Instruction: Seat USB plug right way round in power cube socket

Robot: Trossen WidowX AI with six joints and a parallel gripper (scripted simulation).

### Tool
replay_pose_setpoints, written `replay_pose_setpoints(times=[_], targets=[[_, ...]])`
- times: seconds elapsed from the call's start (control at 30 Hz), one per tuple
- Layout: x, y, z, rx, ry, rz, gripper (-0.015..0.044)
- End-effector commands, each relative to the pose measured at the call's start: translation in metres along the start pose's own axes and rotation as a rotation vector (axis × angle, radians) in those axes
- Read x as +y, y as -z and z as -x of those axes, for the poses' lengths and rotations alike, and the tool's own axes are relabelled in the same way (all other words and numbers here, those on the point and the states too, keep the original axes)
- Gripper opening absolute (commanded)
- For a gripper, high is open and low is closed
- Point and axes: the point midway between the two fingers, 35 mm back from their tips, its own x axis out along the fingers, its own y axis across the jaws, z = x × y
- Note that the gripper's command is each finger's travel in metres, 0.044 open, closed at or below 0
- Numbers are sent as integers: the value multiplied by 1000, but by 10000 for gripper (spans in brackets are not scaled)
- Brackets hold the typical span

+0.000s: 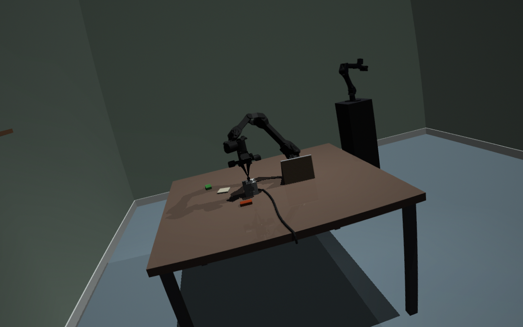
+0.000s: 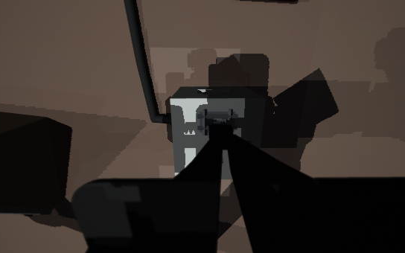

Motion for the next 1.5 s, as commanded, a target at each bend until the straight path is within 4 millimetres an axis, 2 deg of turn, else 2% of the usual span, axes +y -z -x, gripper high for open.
replay_pose_setpoints(times=[0.0,1.47], targets=[[0,-1,-1,-5,-1,2,0],[0,0,-6,-5,-1,2,0]])
